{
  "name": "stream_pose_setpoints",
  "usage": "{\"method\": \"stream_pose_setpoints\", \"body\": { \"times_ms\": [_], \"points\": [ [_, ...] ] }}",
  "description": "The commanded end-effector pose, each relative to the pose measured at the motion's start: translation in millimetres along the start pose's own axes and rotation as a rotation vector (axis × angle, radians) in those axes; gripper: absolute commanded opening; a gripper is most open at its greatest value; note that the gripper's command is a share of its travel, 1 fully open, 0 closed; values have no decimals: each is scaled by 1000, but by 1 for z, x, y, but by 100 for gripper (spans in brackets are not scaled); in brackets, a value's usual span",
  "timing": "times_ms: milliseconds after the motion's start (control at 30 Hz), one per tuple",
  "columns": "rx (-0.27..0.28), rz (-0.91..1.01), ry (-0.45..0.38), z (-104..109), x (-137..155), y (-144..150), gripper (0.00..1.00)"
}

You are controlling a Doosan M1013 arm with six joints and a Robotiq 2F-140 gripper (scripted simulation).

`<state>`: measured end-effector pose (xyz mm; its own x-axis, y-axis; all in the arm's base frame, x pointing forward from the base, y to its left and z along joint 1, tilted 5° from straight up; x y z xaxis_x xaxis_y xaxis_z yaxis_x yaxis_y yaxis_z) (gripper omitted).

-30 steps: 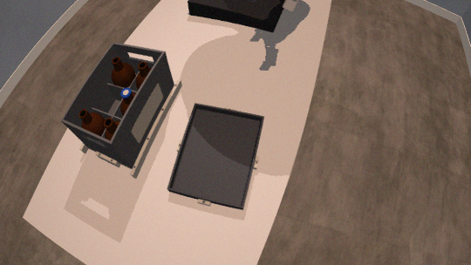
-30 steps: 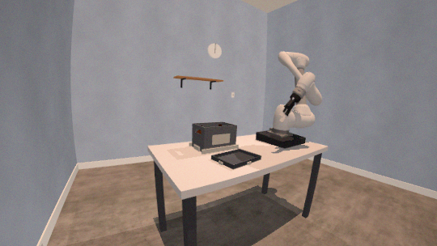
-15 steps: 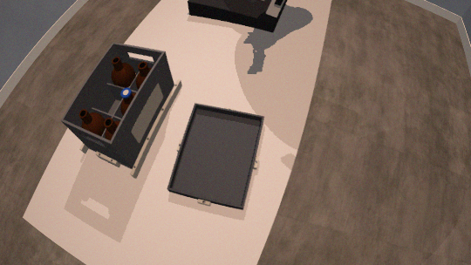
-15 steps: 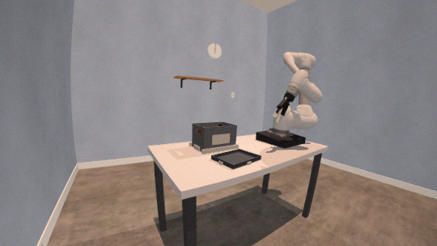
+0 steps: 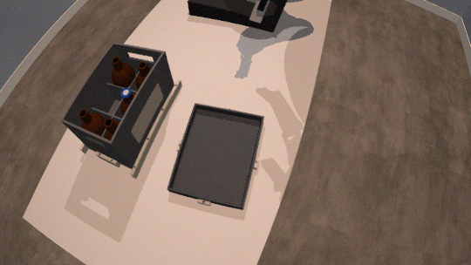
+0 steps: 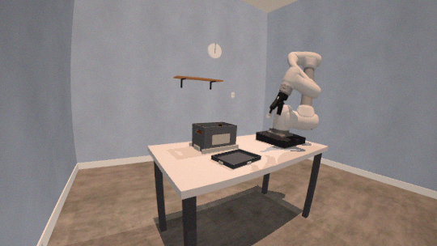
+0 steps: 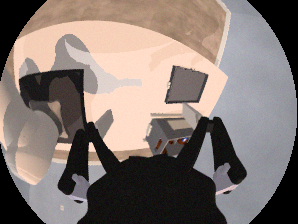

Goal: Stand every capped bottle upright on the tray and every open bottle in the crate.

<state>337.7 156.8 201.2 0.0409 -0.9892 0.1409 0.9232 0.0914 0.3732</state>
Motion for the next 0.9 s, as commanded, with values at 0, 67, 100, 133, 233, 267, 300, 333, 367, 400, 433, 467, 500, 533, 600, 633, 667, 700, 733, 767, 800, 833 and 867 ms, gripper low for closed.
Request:
{"method": "stream_pose_setpoints", "body": {
  "times_ms": [0, 67, 100, 133, 233, 267, 300, 333, 367, 400, 433, 467, 500, 533, 600, 633, 667, 700, 733, 767, 800, 833, 867],
  "points": [
    [-58, -35, 28, -9, 12, 10, 100],
    [-58, -35, 28, -9, 12, 10, 100],
    [-36, -29, 15, -6, 9, 7, 100],
    [-45, -36, 19, -8, 11, 9, 100],
    [-74, -57, 32, -12, 18, 15, 100],
    [-84, -65, 36, -14, 20, 17, 100],
    [-94, -72, 40, -16, 23, 19, 100],
    [-103, -79, 44, -17, 25, 21, 100],
    [-113, -86, 49, -19, 27, 23, 100],
    [-123, -93, 53, -20, 30, 25, 100],
    [-133, -101, 57, -22, 32, 27, 100],
    [-142, -108, 61, -24, 34, 29, 100],
    [-152, -115, 66, -25, 37, 31, 100],
    [-162, -122, 70, -27, 39, 33, 100],
    [-171, -129, 74, -28, 41, 35, 100],
    [-171, -129, 74, -28, 41, 35, 100],
    [-153, -124, 63, -26, 38, 32, 100],
    [-163, -131, 67, -27, 41, 34, 100],
    [-173, -137, 72, -29, 43, 36, 100],
    [-183, -144, 76, -30, 46, 38, 100],
    [-193, -151, 80, -32, 48, 40, 100],
    [-202, -158, 85, -33, 50, 42, 100],
    [-212, -165, 89, -35, 53, 44, 100]
  ]
}}
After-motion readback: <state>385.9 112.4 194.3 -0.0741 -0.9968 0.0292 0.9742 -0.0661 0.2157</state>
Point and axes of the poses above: the point where the finger pads meet when closed, its own z axis back along the fingers, its own y axis across the jaws, x = y × z, the point moved 1 cm from there along z, back along the fingers, and after that the axes turned 14 degrees about -z, right-handed, at the moved point
